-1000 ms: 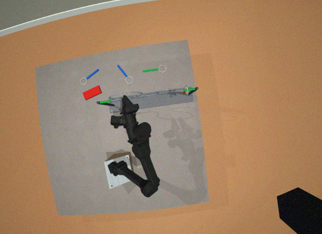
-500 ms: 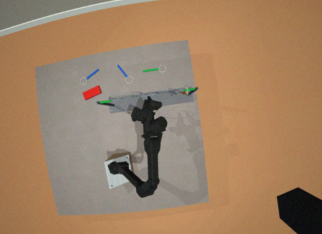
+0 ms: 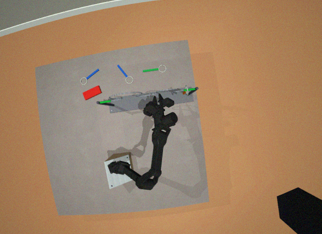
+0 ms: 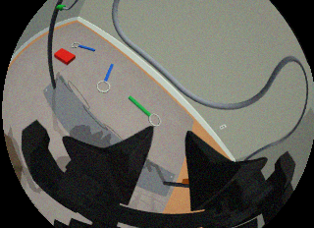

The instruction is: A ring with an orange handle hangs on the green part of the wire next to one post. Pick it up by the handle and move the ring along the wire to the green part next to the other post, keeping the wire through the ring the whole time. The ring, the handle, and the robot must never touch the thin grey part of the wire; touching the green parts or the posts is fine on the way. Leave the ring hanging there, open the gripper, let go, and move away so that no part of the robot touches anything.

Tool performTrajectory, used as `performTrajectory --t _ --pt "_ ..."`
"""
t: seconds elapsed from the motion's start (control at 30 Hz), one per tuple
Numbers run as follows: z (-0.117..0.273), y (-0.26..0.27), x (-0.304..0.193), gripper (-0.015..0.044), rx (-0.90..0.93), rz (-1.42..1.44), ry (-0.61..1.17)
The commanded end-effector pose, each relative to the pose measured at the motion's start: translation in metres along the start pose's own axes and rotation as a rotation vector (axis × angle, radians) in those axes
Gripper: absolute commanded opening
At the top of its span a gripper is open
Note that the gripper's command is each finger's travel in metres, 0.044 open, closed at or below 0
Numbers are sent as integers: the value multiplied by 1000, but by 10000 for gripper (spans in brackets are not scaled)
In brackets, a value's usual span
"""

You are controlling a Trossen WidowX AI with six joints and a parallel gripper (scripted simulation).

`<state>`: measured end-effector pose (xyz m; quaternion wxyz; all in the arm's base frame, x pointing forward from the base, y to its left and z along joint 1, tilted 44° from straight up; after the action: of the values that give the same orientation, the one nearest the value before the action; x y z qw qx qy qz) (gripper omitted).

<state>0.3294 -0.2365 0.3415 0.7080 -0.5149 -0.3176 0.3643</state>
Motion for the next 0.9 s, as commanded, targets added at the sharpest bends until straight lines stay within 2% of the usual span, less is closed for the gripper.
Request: performTrajectory --t 0.0,0.37,0.73,0.87 --pt "-16 -16 -31 160 -50 -131 -49" --pt "-35 -41 -139 160 -147 -427 -236" --pt "-1 -17 -260 160 -123 -607 -441" --pt "3 -13 -268 160 -117 -616 -453"
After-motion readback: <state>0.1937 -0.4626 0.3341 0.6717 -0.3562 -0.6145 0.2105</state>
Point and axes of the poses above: the point midway between the two fingers, 35 mm back from their tips, its own z axis back along the fingers, its own y axis across the jaws, x = y × z, the point moved 2 cm from there along z, back along the fingers, and after that the axes turned 1 degree about z, right-handed, at the moved point
